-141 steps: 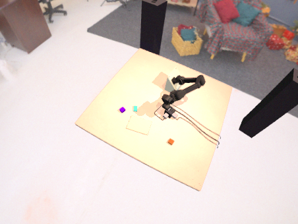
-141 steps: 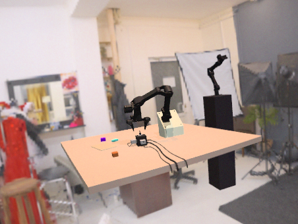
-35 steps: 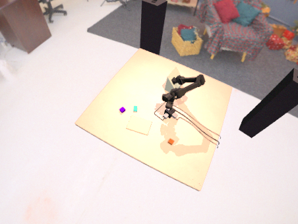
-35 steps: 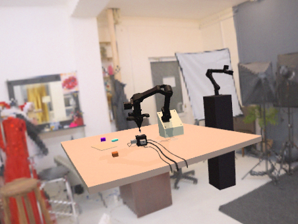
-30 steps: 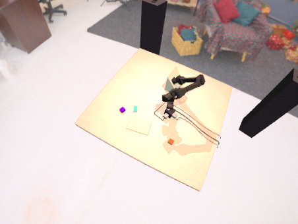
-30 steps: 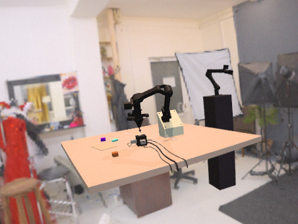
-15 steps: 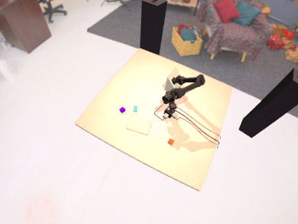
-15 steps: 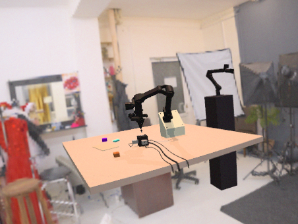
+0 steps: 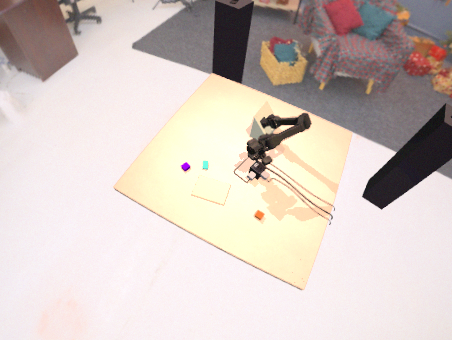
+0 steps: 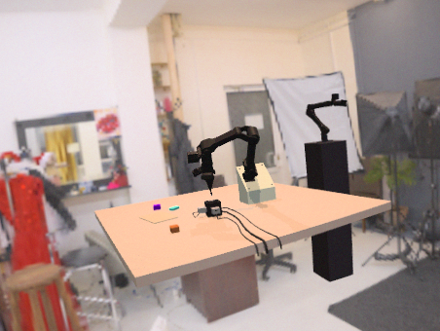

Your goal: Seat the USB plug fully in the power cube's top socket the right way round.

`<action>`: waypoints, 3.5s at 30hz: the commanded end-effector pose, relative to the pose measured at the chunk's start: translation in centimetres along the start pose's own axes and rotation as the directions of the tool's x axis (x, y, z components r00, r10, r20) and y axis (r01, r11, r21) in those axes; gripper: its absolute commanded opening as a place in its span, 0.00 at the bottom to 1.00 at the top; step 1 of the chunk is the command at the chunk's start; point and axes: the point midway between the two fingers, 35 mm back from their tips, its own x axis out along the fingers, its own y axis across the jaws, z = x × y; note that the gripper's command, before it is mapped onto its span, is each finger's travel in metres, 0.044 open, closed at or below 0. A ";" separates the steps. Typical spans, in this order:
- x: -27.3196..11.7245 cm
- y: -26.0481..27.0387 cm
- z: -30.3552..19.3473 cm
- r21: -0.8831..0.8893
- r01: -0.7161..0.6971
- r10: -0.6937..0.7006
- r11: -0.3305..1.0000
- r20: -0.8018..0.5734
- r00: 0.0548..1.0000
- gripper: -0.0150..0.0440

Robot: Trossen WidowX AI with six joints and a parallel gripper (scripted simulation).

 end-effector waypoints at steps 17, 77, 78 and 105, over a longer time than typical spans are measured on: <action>0.0 0.0 0.0 -0.481 0.000 -0.001 0.877 -0.001 1.000 0.25; 0.0 0.0 0.0 -0.954 -0.002 -0.001 -0.301 -0.002 1.000 0.25; 0.0 0.0 0.0 -0.954 -0.002 -0.001 -0.301 -0.002 1.000 0.25; 0.3 0.1 0.0 -0.956 0.000 0.015 -0.294 -0.005 1.000 0.25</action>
